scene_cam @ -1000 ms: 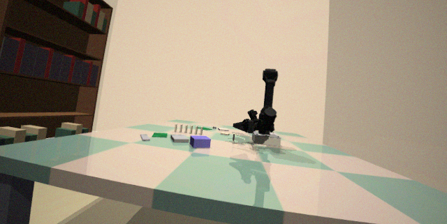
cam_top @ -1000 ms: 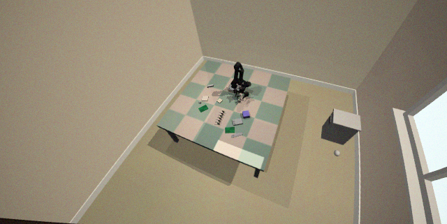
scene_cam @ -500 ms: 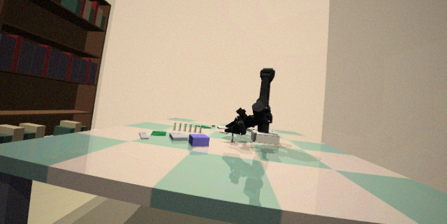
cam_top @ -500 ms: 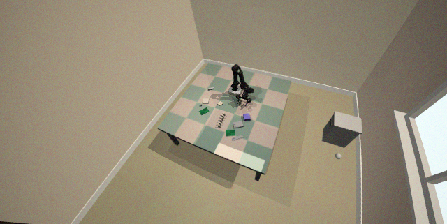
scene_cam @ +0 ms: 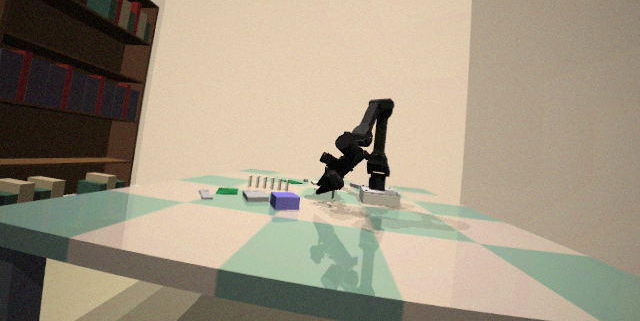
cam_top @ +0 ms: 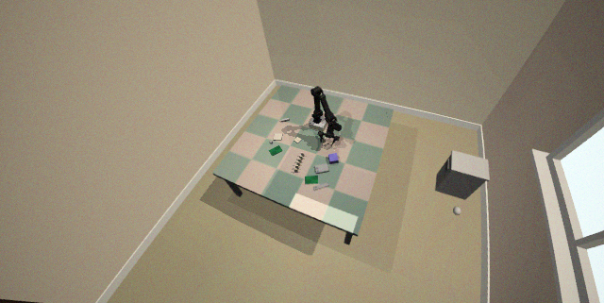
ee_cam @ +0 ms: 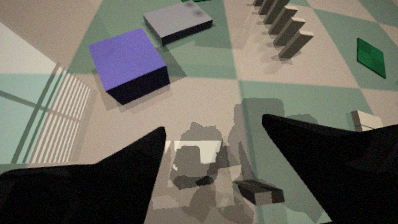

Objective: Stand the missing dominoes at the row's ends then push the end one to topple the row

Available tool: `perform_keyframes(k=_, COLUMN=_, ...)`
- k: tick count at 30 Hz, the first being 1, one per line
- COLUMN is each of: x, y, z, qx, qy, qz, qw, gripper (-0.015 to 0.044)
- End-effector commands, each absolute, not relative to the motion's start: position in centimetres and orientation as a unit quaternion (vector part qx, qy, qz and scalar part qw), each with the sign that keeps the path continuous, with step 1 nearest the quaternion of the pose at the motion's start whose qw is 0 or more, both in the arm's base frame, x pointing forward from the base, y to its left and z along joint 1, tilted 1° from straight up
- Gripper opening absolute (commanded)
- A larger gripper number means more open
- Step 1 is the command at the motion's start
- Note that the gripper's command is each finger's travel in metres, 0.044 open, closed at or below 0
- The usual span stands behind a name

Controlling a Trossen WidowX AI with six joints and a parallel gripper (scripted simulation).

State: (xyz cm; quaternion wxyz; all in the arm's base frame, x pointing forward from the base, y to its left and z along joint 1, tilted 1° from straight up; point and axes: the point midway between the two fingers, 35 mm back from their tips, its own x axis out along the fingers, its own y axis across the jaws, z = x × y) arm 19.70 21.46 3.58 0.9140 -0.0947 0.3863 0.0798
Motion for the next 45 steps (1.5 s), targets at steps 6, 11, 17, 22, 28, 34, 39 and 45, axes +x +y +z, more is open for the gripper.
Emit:
perform_keyframes(k=6, x=17.3, y=16.9, z=9.2, qx=-0.045, qy=0.676, qz=0.075, qw=0.732, gripper=0.0440)
perform_keyframes(k=11, x=16.7, y=16.3, z=9.7, qx=-0.042, qy=0.695, qz=0.068, qw=0.715, gripper=0.0440)
perform_keyframes(k=17, x=16.7, y=16.3, z=9.7, qx=-0.042, qy=0.695, qz=0.068, qw=0.715, gripper=0.0440)
perform_keyframes(k=22, x=16.7, y=16.3, z=9.7, qx=-0.042, qy=0.695, qz=0.068, qw=0.715, gripper=0.0440)
perform_keyframes(k=28, x=16.7, y=16.3, z=9.7, qx=-0.042, qy=0.695, qz=0.068, qw=0.715, gripper=0.0440)
perform_keyframes(k=34, x=16.9, y=16.6, z=6.0, qx=-0.042, qy=0.695, qz=0.068, qw=0.715, gripper=0.0440)
perform_keyframes(k=39, x=16.8, y=16.5, z=3.2, qx=-0.042, qy=0.695, qz=0.068, qw=0.715, gripper=0.0440)
perform_keyframes(k=45, x=16.8, y=16.5, z=2.9, qx=-0.042, qy=0.695, qz=0.068, qw=0.715, gripper=0.0440)
